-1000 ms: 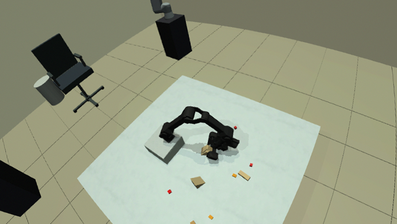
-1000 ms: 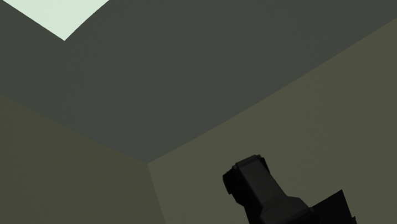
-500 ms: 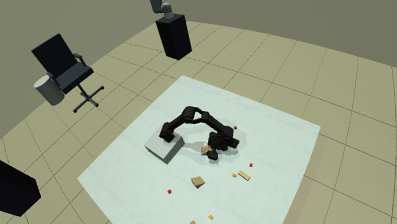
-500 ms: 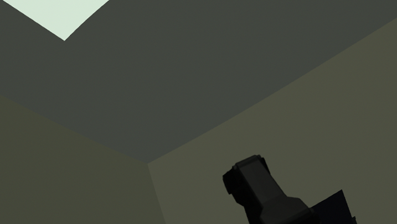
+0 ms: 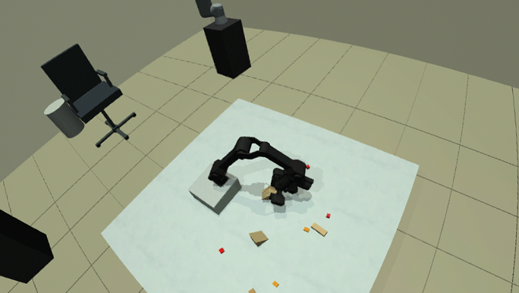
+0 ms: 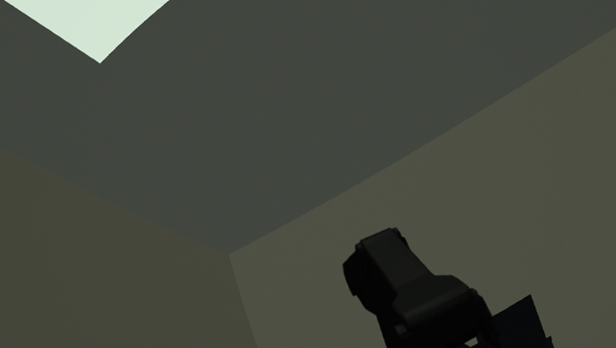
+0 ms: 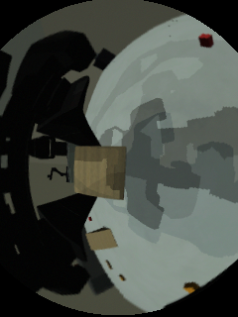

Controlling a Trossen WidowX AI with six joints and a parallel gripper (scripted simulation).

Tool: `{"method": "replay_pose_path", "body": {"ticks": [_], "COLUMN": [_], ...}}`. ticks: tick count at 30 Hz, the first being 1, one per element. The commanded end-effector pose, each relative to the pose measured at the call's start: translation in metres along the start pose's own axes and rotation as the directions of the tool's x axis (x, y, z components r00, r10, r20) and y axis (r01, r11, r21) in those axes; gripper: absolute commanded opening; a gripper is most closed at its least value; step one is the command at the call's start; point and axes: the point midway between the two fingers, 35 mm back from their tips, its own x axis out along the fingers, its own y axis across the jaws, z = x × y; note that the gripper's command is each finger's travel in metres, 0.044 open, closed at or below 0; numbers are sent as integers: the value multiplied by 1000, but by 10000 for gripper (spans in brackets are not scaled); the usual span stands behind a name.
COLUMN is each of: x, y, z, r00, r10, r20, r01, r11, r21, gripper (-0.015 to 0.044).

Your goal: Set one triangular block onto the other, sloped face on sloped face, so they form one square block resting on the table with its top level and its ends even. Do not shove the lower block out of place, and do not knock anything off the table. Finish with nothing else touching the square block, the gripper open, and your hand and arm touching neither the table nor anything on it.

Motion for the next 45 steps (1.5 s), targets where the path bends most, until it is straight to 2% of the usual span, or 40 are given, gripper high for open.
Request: {"method": "replay_pose_path", "body": {"ticks": [1, 9, 17, 30, 45], "x": [-19, -48, -47, -47, -46], "y": [0, 1, 0, 1, 1], "z": [-11, -35, -35, -38, -41], "r00": [1000, 1000, 1000, 995, 980], "r10": [2, 3, -2, -21, -43], "r20": [15, 14, 14, 98, 195], "r01": [-3, -3, 1, -24, -135], "r11": [1000, 1000, 1000, 899, 578], "r21": [7, 7, 23, 437, 805], "gripper": [0, 0, 0, 0, 0]}}
